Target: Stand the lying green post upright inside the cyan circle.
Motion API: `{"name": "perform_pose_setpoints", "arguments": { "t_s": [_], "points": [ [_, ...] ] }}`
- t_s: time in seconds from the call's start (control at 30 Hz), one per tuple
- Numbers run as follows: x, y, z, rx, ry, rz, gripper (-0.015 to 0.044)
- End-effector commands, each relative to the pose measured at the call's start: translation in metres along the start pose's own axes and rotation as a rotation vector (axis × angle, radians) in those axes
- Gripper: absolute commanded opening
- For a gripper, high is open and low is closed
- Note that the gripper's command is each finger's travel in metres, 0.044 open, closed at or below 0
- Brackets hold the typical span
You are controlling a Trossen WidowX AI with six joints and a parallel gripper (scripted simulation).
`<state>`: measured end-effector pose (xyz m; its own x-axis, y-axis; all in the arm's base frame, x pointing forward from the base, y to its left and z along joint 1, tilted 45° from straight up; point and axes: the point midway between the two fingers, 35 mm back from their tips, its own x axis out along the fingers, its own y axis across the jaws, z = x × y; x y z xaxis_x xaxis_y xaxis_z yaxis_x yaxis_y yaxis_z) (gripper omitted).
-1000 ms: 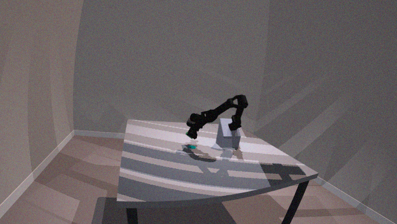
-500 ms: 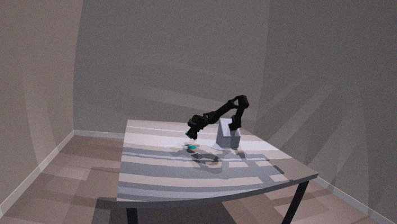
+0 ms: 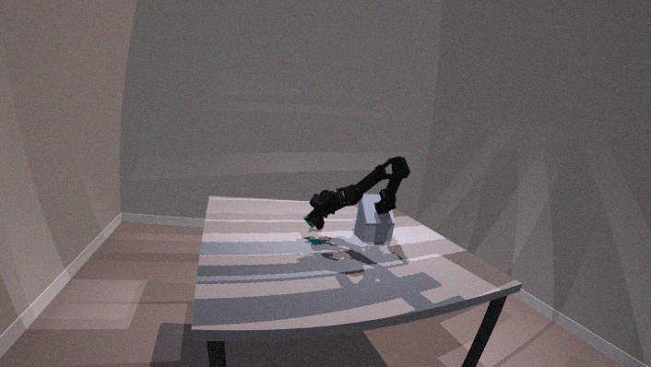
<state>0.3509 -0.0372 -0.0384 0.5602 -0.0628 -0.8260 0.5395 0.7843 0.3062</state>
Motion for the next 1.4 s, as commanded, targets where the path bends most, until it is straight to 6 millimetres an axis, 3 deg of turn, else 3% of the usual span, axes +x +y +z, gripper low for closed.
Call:
{"name": "perform_pose_setpoints", "arguments": {
  "t_s": [0.0, 1.37],
  "points": [
    [-0.002, 0.0, 0.002, 0.012, -0.034, -0.001, 0.0023],
    [-0.027, 0.006, 0.004, 0.124, -0.304, 0.042, 0.0023]
  ]
}}
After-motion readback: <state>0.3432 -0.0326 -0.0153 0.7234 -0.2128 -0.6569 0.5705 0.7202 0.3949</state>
